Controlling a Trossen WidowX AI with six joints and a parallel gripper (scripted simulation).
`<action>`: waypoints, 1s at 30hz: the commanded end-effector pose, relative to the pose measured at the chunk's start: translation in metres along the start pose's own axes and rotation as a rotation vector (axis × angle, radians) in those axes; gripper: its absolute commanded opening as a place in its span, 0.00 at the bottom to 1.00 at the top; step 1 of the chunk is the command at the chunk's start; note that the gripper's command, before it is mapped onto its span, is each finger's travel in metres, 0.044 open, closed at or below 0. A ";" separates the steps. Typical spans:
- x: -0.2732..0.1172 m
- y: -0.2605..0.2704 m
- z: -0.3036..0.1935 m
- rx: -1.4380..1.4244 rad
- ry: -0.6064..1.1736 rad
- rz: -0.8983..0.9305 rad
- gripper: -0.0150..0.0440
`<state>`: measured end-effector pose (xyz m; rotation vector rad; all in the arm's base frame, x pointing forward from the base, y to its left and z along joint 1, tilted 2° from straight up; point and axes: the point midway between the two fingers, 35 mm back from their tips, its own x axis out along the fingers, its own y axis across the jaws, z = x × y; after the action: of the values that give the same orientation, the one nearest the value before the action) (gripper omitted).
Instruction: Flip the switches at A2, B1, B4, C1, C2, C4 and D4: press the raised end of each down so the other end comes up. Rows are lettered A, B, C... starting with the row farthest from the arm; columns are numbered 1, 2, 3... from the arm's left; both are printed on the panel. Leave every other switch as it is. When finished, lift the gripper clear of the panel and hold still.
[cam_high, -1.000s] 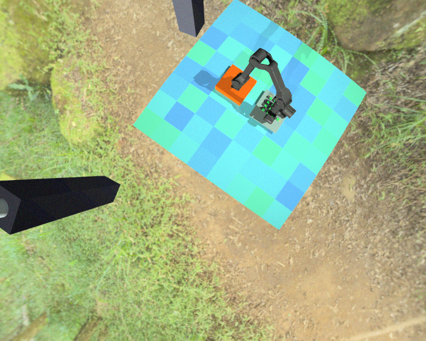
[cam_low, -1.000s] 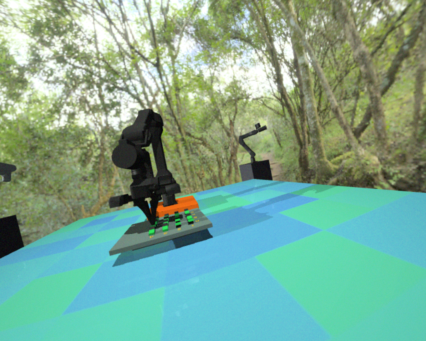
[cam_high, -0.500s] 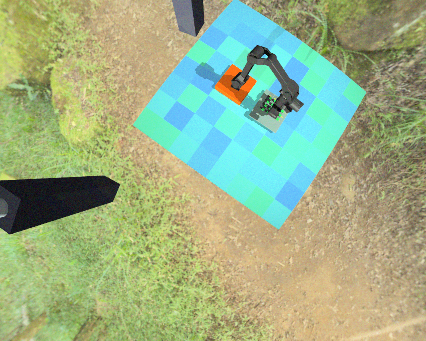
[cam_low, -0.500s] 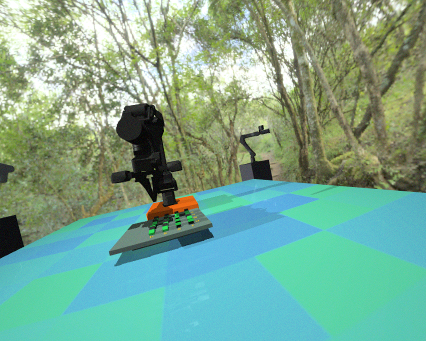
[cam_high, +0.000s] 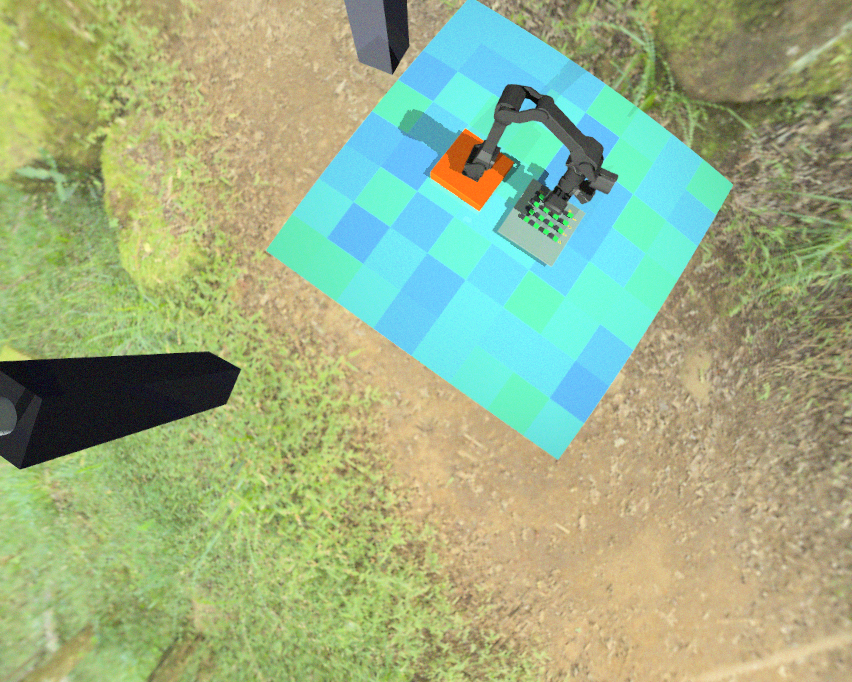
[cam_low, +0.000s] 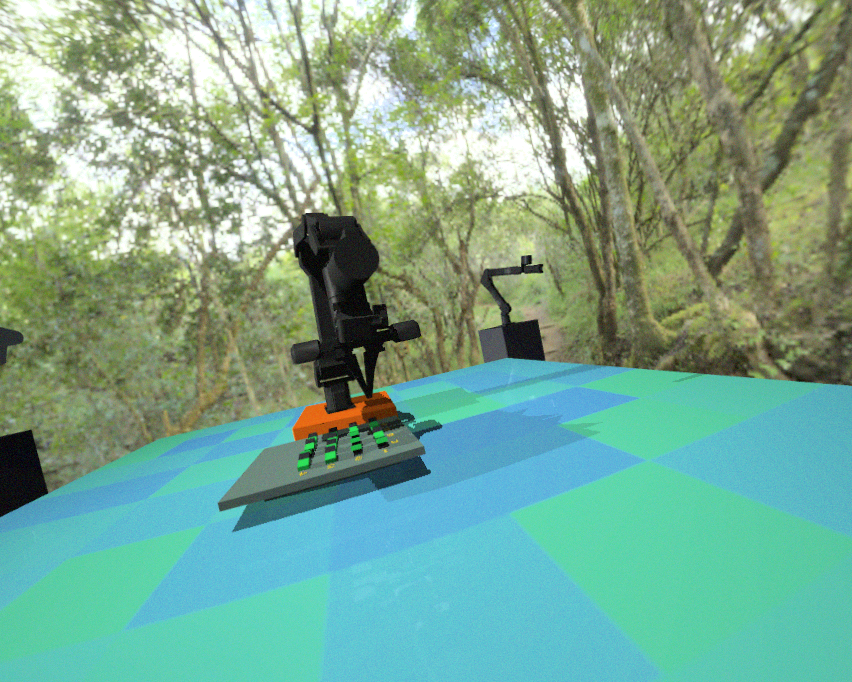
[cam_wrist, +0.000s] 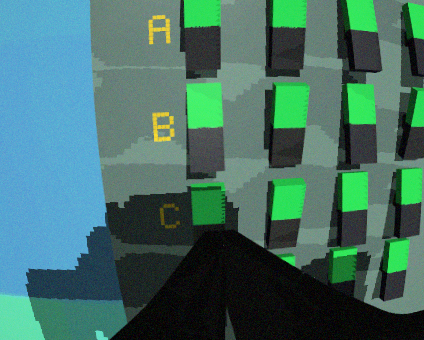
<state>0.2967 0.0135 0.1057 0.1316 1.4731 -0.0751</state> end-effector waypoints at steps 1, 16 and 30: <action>0.019 0.000 -0.005 0.005 0.038 -0.006 0.25; 0.028 0.000 -0.006 0.005 0.038 -0.006 0.25; 0.042 0.000 -0.006 0.005 0.038 -0.006 0.25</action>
<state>0.2984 0.0154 0.0729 0.1300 1.4892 -0.0753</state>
